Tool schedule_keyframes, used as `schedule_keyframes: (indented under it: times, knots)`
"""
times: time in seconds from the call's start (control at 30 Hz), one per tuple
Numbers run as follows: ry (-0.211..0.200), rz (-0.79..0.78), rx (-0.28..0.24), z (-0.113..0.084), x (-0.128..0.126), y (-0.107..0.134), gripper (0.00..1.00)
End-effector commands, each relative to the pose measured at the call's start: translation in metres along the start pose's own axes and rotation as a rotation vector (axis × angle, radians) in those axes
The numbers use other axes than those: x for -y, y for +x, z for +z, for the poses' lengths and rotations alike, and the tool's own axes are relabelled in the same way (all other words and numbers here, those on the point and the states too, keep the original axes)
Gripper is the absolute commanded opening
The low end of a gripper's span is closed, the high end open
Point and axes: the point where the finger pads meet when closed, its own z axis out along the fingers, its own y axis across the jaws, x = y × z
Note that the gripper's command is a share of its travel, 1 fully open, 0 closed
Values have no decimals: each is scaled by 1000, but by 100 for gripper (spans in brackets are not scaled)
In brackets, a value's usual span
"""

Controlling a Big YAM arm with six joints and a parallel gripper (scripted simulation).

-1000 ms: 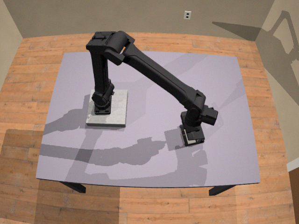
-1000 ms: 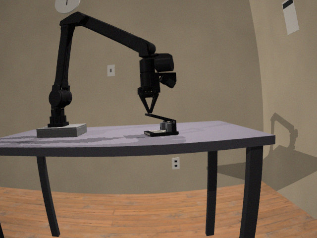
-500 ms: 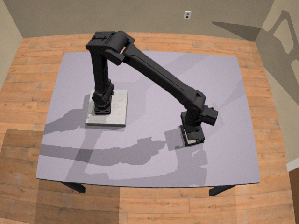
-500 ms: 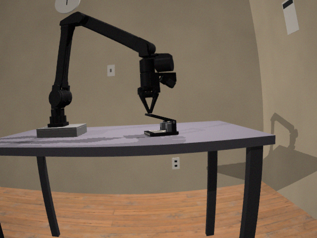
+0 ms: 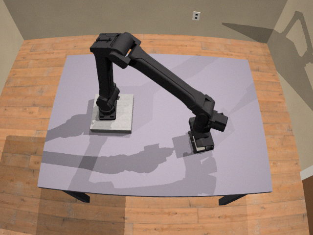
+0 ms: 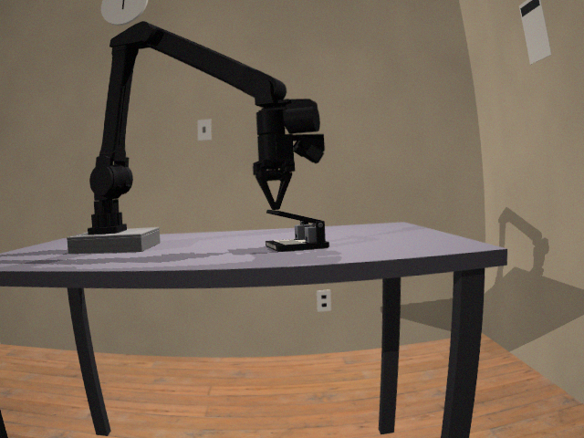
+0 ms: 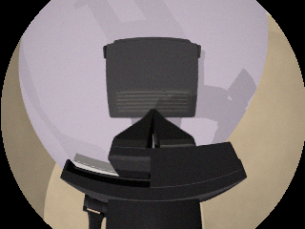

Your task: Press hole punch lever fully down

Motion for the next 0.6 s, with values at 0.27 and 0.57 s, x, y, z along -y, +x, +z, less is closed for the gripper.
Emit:
schedule_keyframes:
  times: [0.27,0.57]
  knots:
    - [-11,-3,-14,24,0,7,0]
    - [-11,-4,-14,24,-1,7,0]
